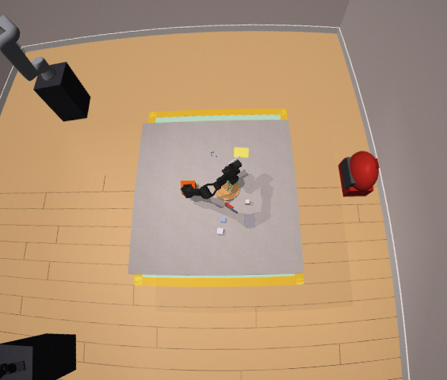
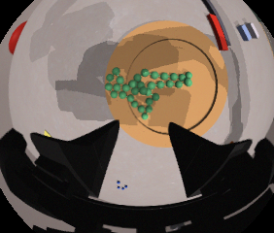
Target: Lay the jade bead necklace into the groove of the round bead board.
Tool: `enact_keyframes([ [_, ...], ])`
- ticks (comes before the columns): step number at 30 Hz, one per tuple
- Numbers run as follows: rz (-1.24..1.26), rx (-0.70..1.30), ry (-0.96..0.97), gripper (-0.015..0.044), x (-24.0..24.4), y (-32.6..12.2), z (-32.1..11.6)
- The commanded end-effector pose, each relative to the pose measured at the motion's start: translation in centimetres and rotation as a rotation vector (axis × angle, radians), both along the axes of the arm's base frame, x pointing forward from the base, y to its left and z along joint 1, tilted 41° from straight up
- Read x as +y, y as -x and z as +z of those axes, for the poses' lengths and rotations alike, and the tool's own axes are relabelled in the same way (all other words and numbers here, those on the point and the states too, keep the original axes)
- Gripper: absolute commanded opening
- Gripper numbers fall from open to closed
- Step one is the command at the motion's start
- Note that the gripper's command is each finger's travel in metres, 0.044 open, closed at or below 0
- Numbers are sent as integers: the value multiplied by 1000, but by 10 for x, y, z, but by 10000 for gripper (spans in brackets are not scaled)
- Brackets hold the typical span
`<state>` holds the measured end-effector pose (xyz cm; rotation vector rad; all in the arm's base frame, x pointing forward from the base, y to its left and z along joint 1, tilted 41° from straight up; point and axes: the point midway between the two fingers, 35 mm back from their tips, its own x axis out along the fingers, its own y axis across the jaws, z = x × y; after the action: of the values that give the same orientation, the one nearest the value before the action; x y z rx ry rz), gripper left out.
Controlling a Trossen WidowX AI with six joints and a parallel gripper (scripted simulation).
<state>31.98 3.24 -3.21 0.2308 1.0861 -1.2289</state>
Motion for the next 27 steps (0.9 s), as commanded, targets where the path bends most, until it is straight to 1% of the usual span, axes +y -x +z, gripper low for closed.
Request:
enact_keyframes([
  [1, 5, -2, 0, 258, 1, 0, 0],
  [21, 6, 6, 6, 125, -19, 4, -23],
  [24, 6, 6, 6, 120, -19, 4, -23],
  [27, -1, -1, 1, 41, -18, 2, -21],
])
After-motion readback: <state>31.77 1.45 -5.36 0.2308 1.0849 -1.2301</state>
